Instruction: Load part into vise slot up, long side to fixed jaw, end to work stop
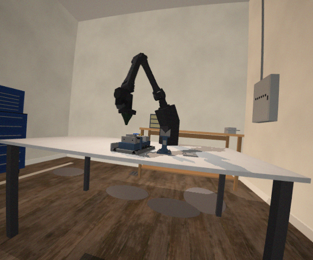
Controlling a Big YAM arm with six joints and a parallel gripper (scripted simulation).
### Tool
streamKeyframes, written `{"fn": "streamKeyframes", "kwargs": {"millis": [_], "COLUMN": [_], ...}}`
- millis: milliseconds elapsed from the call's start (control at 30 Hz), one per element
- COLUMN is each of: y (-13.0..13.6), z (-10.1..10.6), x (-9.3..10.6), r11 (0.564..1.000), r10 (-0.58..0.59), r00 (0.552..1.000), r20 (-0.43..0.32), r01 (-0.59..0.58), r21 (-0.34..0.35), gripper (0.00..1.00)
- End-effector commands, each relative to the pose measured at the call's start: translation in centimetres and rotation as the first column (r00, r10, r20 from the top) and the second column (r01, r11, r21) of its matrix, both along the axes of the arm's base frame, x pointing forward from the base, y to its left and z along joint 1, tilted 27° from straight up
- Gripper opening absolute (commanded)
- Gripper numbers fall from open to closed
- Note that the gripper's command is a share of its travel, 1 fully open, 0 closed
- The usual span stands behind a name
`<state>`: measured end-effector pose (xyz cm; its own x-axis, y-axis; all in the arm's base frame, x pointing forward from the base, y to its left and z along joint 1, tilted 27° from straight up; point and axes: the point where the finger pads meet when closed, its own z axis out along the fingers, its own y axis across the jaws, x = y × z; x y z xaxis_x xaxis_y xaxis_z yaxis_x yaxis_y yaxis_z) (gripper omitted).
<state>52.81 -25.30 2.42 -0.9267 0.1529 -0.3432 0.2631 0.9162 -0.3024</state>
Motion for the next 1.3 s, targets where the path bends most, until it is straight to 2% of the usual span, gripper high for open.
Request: {"fn": "streamKeyframes", "kwargs": {"millis": [0,400,900,967,1000,1267], "y": [-0.6,-1.1,-2.1,-2.1,-1.2,-2.5], "z": [-0.2,-0.1,-1.9,-1.9,-2.0,-3.2], "x": [0.5,1.4,1.7,1.7,2.2,2.0], "r11": [1.0,1.0,1.0,1.0,1.0,1.0], "r10": [-0.017,-0.014,-0.005,-0.005,0.011,-0.004], "r00": [1.0,1.0,1.0,1.0,1.0,1.0], "r20": [-0.001,0.026,0.019,0.019,0.018,0.017], "r01": [0.017,0.014,0.005,0.005,-0.011,0.004], "r21": [0.009,-0.003,-0.007,-0.007,-0.007,-0.007], "gripper": [0.0,0.0,0.0,0.0,0.0,0.0]}}
